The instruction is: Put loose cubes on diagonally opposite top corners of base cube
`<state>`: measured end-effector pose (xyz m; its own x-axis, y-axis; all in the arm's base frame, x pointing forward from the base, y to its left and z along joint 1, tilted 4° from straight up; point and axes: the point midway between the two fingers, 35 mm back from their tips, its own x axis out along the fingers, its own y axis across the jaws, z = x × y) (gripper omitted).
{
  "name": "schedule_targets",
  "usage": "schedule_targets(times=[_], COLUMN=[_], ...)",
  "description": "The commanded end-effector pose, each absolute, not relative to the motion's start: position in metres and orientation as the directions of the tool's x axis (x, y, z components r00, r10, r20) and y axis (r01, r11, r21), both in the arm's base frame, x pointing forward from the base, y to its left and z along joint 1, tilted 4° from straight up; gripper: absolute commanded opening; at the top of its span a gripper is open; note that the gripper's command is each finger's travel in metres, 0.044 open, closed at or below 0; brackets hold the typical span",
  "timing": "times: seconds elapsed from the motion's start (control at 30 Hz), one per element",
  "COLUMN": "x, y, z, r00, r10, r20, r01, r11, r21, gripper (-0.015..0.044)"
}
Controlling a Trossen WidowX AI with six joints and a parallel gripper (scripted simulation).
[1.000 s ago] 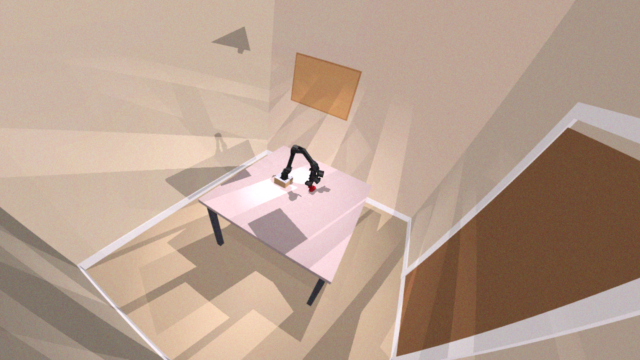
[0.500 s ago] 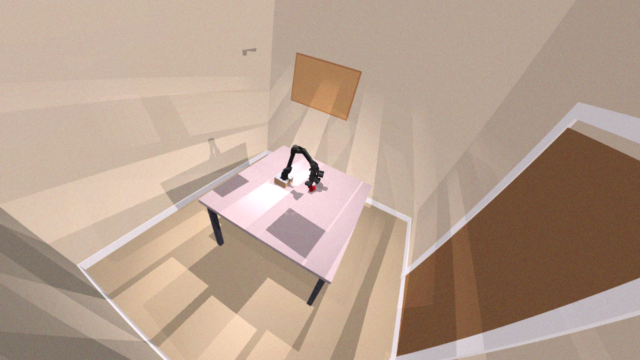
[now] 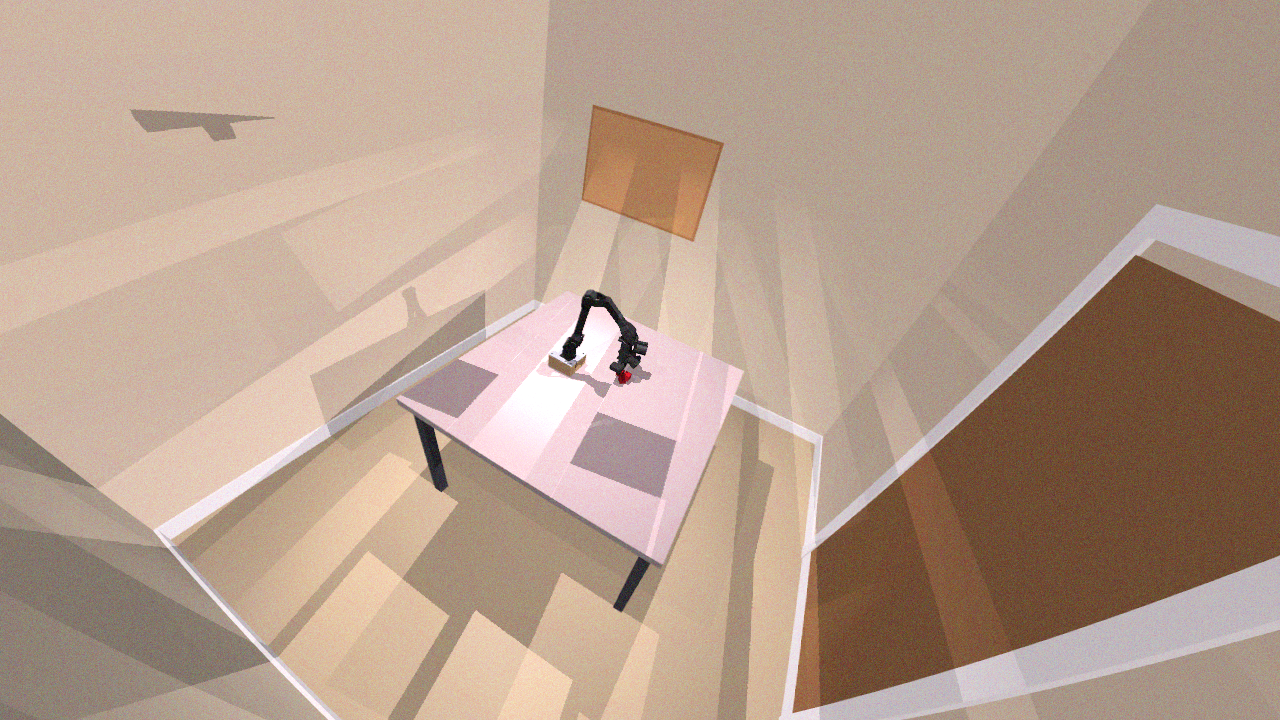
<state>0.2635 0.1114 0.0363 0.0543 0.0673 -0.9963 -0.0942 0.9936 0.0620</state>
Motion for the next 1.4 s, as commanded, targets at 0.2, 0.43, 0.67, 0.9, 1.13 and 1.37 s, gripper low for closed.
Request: schedule_targets(times=[0.2, 0.43, 0.67, 0.9, 1.13, 1.37], x=[0.263, 0.262, 0.262, 0.261, 0.261, 0.261], y=[0.111, 0.11, 0.11, 0.109, 0.109, 0.108], z=[0.049, 0.058, 0.066, 0.074, 0.083, 0.091], r00=[0.054, 0.054, 0.054, 0.055, 0.055, 0.055], r10=[0.067, 0.067, 0.067, 0.067, 0.067, 0.067], r20=[-0.996, -0.996, -0.996, -0.996, -0.996, -0.996], r01=[-0.094, -0.094, -0.094, -0.094, -0.094, -0.094], r11=[0.994, 0.994, 0.994, 0.994, 0.994, 0.994], r21=[0.062, 0.062, 0.062, 0.062, 0.062, 0.062], gripper=[0.0205, 0.0205, 0.0205, 0.0205, 0.0205, 0.0205])
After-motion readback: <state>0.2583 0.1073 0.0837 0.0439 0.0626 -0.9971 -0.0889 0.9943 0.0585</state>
